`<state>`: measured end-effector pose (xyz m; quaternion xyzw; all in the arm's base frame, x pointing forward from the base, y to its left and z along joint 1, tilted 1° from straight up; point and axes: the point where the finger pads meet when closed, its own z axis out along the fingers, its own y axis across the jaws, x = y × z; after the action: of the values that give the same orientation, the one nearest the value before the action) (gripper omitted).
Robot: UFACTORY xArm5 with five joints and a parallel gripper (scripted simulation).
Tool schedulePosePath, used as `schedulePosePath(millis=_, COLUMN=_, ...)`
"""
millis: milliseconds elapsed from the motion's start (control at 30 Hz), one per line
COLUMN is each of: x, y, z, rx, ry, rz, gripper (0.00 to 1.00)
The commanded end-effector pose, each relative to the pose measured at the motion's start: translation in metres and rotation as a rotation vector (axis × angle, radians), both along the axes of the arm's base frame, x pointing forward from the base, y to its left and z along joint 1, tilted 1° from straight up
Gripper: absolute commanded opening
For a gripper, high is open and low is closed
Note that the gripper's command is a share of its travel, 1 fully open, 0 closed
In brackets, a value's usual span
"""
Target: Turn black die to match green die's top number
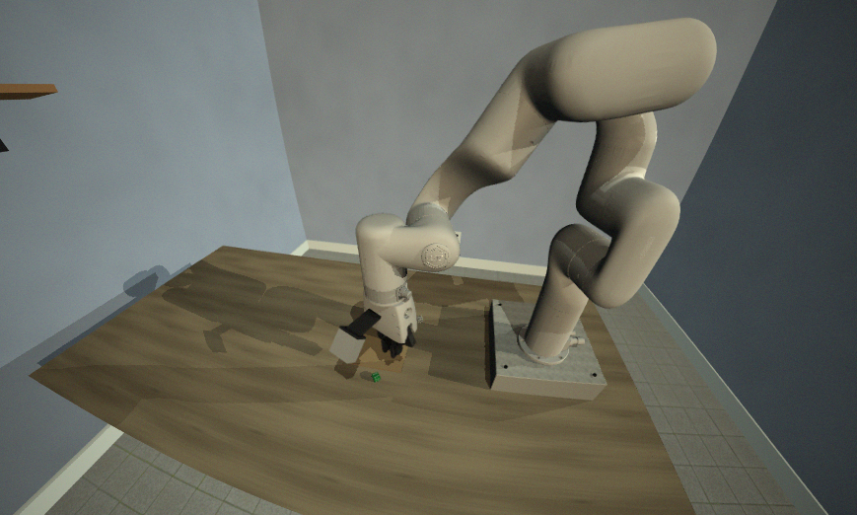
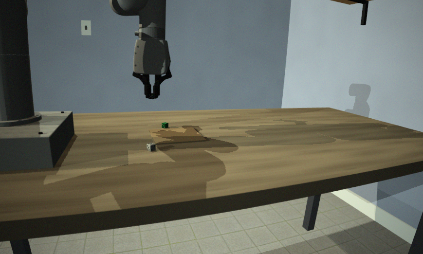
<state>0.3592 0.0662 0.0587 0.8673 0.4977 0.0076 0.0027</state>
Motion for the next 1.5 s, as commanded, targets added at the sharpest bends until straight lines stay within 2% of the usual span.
schedulePosePath(millis=0, x=0.012, y=-0.010, z=0.001, rx=0.002, ry=-0.001, rz=-0.164, gripper=0.11)
schedulePosePath(millis=200, x=0.023, y=-0.023, z=0.001, rx=0.005, ry=-0.001, rz=-0.345, gripper=0.11)
schedulePosePath(millis=300, x=0.024, y=-0.025, z=0.001, rx=0.005, ry=-0.001, rz=-0.367, gripper=0.11)
schedulePosePath(millis=333, x=0.029, y=-0.031, z=0.001, rx=0.006, ry=-0.001, rz=-0.452, gripper=0.11)
schedulePosePath(millis=767, x=0.049, y=-0.060, z=0.000, rx=0.012, ry=-0.002, rz=-0.812, gripper=0.11)
schedulePosePath(millis=867, x=0.050, y=-0.062, z=0.000, rx=0.012, ry=-0.002, rz=-0.834, gripper=0.11)
schedulePosePath(millis=933, x=0.055, y=-0.072, z=0.000, rx=0.014, ry=-0.002, rz=-0.941, gripper=0.11)
schedulePosePath(millis=1100, x=0.061, y=-0.082, z=-0.001, rx=0.016, ry=-0.002, rz=-1.063, gripper=0.11)
schedulePosePath(millis=1400, x=0.062, y=-0.084, z=-0.001, rx=0.021, ry=-0.011, rz=-1.081, gripper=0.11)
schedulePosePath(millis=1467, x=0.062, y=-0.084, z=-0.001, rx=0.030, ry=-0.029, rz=-1.081, gripper=0.11)
